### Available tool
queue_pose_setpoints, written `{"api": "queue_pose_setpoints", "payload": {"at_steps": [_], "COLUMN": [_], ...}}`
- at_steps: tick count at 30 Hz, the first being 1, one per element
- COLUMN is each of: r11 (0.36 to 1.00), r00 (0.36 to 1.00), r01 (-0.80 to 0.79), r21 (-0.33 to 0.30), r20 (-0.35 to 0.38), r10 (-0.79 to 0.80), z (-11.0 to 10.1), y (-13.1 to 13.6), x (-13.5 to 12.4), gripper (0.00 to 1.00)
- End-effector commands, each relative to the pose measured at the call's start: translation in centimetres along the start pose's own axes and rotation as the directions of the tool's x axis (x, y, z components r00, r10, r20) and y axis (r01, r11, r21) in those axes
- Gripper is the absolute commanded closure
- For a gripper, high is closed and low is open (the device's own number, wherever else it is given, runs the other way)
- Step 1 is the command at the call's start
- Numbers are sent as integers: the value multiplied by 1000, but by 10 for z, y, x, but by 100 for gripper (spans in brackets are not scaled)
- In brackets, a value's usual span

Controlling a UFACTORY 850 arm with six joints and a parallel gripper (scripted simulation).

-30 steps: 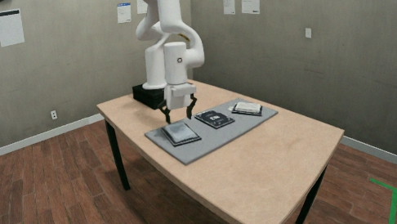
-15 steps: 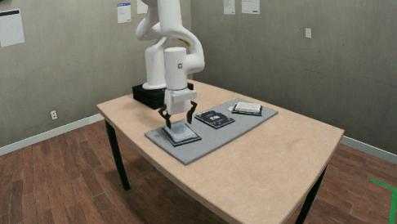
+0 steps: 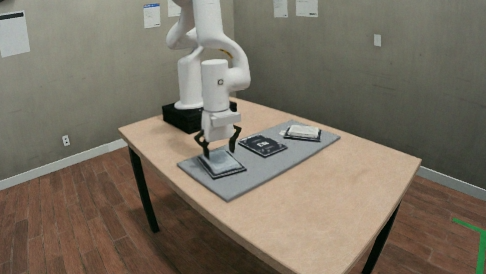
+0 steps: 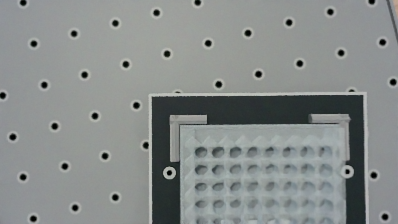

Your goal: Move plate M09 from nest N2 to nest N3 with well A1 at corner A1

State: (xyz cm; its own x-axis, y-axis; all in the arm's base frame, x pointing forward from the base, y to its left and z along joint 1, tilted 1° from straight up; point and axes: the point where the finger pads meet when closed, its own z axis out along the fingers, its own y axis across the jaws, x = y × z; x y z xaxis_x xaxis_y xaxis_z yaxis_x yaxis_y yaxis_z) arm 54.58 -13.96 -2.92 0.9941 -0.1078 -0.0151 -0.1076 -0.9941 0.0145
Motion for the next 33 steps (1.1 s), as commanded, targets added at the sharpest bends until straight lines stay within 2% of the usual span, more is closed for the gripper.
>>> {"api": "queue_pose_setpoints", "payload": {"at_steps": [1,33], "r11": [1000,1000], "r00": [1000,1000], "r01": [0,0], "r21": [0,0], "r20": [-2,-2], "r10": [0,0], "z": [1,19], "y": [0,0], "x": [1,1], "gripper": [0,0]}}
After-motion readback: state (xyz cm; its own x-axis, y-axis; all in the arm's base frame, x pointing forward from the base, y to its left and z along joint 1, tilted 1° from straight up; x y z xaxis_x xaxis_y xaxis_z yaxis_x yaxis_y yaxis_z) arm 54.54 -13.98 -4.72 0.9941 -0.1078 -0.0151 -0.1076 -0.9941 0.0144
